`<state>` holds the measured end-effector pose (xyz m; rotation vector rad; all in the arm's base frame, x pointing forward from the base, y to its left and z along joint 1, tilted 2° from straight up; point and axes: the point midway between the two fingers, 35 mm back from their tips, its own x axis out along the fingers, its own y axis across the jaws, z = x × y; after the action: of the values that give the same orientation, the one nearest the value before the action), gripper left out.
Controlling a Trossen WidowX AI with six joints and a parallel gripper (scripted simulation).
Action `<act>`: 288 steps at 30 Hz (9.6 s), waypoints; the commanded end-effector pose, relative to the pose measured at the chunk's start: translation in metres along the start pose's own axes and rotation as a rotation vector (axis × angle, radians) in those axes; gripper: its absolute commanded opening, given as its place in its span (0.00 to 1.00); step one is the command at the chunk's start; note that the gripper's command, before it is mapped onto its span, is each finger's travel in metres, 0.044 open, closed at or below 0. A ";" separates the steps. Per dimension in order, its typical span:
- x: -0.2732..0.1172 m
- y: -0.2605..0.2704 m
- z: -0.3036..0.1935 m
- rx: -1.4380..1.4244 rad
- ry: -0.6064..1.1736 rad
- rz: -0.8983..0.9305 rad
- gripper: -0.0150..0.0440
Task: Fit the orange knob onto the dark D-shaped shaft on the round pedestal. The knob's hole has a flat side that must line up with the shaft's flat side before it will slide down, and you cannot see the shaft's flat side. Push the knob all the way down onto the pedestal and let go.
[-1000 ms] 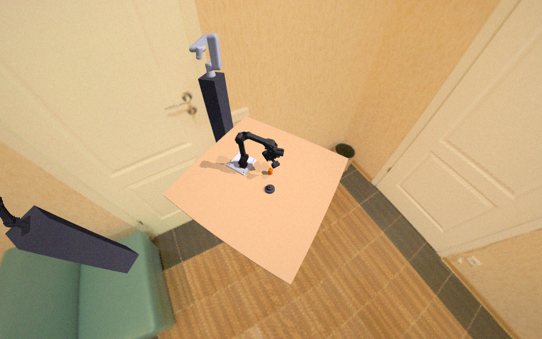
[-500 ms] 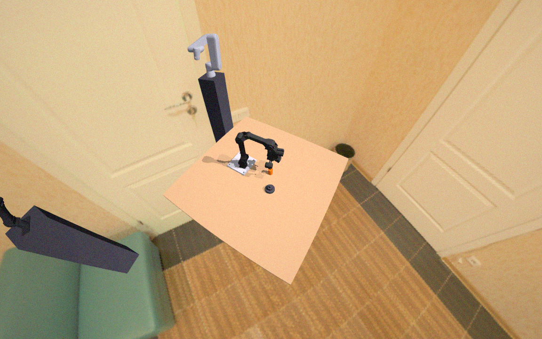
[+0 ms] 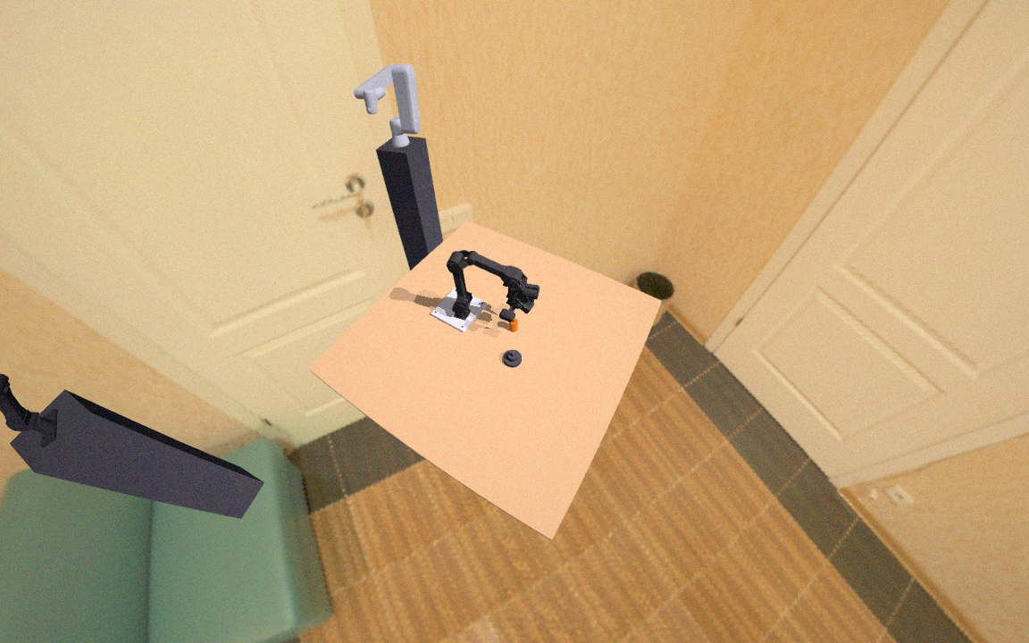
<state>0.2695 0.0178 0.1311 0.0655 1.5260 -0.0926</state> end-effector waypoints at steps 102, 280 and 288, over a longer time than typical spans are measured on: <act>-0.043 0.001 0.007 0.008 0.004 -0.005 0.25; 0.029 -0.162 0.066 -0.408 0.003 -0.022 0.25; 0.031 -0.162 0.068 -0.408 0.003 -0.022 0.25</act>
<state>0.3200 -0.1504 0.1040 -0.2694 1.5328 0.1998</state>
